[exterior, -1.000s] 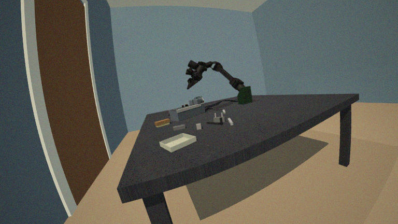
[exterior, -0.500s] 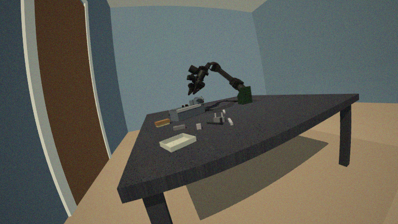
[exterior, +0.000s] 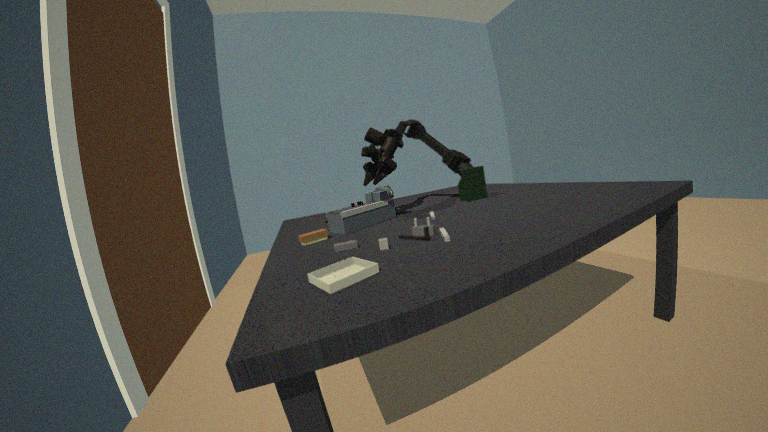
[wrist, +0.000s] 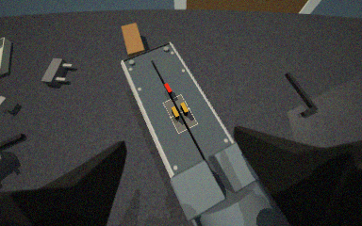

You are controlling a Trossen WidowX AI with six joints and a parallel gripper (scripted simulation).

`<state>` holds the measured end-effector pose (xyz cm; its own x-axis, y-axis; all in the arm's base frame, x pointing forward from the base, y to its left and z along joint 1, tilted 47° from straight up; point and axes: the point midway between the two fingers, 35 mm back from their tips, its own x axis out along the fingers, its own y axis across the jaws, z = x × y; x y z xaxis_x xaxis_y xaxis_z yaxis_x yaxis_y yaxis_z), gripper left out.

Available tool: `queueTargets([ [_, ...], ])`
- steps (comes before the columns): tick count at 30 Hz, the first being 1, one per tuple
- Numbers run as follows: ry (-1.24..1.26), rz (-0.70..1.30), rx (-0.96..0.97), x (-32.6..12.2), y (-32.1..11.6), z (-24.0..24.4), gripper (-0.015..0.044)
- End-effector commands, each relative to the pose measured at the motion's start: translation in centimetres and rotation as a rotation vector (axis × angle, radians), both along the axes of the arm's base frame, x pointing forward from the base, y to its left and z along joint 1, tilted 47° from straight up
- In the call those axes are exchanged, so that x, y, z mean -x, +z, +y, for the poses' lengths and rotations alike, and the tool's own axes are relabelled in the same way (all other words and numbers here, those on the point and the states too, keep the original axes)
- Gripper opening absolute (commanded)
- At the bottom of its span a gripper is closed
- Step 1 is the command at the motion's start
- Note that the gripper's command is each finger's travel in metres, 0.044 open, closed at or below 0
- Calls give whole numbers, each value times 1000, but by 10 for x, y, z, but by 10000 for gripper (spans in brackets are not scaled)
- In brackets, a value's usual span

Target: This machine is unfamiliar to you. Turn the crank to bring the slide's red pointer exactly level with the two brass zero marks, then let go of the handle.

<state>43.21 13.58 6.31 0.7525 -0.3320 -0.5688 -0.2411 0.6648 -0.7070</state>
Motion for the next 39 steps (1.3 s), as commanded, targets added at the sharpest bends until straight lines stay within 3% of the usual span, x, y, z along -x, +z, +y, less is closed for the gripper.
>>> queueTargets([
  [1, 5, 4, 0, 0, -1, 0, 440],
  [13, 1, 3, -1, 10, 38, 38, 440],
  [39, 282, 180, 53, 83, 104, -50, 440],
])
